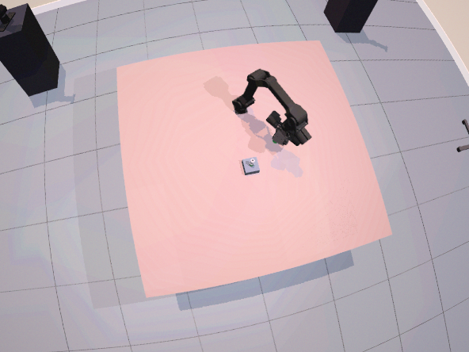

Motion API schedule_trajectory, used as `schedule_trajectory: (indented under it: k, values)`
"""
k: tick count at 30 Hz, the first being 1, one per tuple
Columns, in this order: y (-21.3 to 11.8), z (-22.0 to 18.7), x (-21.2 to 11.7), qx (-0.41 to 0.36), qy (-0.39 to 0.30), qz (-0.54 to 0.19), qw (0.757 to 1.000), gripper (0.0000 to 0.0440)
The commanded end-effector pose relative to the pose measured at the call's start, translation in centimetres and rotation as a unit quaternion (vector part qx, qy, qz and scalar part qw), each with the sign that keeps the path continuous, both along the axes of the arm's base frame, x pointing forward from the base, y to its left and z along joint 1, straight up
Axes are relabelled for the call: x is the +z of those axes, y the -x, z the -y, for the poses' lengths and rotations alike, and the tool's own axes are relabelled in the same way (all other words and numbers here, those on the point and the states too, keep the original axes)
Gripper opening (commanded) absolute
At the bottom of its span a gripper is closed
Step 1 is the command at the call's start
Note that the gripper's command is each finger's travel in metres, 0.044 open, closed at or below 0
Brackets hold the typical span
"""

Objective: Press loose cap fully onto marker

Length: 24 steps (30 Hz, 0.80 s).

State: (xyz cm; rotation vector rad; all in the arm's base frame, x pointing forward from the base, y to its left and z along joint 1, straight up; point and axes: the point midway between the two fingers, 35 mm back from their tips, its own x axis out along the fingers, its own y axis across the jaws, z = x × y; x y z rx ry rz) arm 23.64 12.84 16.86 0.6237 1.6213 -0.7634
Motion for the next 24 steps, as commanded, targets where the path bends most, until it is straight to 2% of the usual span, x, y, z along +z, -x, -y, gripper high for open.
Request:
schedule_trajectory:
  k: [1, 24]
  values:
    - [0.4, 0.3, -1.0, 0.007, 0.014, -0.016, 1.0, 0.0307]
    - [1.3, 0.2, -6.0, 0.045, 0.035, -0.044, 0.997, 0.0287]
